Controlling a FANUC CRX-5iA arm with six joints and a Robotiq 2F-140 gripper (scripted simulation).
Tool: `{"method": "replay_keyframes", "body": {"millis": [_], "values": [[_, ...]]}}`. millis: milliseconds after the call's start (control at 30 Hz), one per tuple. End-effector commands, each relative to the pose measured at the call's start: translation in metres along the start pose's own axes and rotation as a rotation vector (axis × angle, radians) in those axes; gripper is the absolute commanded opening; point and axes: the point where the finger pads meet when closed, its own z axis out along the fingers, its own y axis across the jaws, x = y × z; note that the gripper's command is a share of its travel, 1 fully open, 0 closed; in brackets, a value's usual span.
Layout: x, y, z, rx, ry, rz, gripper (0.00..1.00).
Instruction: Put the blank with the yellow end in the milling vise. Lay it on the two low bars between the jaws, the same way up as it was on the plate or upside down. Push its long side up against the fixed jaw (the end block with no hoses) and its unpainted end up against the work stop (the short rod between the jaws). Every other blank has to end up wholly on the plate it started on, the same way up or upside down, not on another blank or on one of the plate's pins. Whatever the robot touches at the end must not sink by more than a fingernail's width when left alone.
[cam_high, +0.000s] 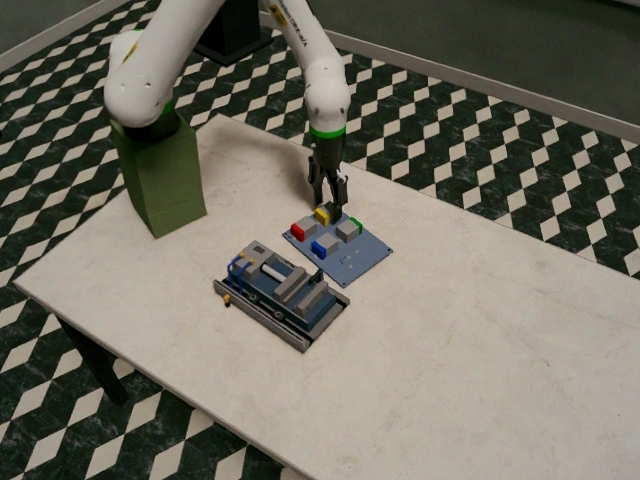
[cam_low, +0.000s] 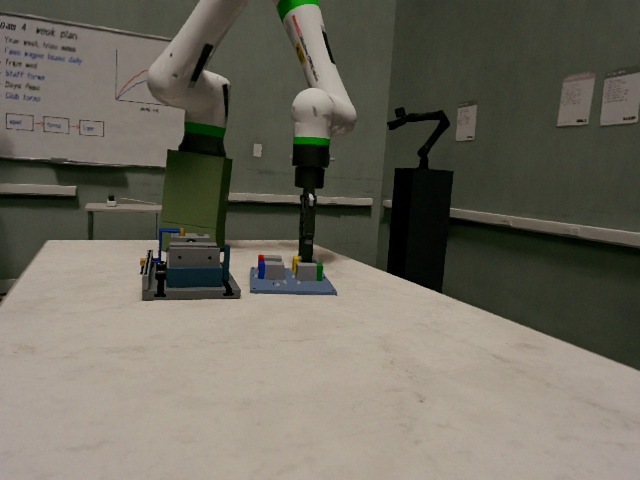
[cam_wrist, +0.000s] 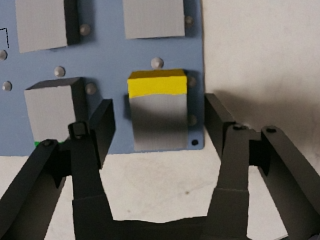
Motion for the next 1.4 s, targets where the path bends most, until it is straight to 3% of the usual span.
{"method": "replay_keyframes", "body": {"millis": [0, 600, 633, 1367], "values": [[-0.0005, -0.0005, -0.0007, 0.001, -0.001, 0.000, 0.54], [-0.0005, -0.0005, 0.0014, 0.001, -0.001, 0.000, 0.54], [-0.0005, -0.0005, 0.0014, 0.001, -0.001, 0.000, 0.10], [-0.0006, -0.0006, 0.0013, 0.001, -0.001, 0.000, 0.10]]}}
